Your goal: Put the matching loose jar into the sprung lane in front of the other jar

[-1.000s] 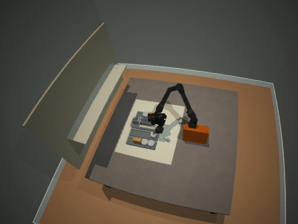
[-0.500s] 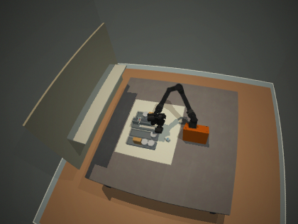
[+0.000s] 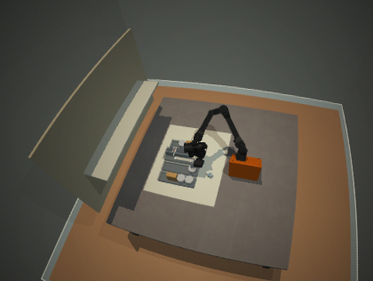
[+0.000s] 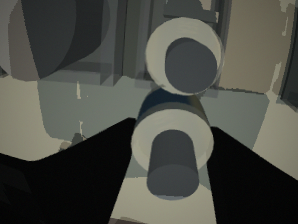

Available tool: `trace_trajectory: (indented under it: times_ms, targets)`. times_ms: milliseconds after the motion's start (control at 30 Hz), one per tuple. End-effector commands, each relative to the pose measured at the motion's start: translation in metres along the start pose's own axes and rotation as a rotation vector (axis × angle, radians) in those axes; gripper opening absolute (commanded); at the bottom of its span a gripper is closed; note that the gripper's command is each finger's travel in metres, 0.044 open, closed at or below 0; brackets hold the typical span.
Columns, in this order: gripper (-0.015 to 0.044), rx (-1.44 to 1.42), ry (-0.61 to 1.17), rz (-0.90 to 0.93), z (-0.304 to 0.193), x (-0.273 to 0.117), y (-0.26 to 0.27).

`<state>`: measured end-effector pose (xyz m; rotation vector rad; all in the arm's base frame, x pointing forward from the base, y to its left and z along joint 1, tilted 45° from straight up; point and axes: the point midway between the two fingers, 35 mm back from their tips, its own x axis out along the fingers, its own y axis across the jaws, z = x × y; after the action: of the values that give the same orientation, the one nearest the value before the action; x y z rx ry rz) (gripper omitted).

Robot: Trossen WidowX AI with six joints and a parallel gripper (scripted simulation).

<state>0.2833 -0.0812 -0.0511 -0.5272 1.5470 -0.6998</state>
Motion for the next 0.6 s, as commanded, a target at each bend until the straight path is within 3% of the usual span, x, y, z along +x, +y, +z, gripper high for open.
trace_trajectory:
  times_ms: [0,567]
  targets:
    - [0.0000,0.012,-0.018,-0.002,0.0086,-0.0019,-0.0013]
    - [0.0000,0.012,-0.018,-0.002,0.0157,-0.0021,-0.0018]
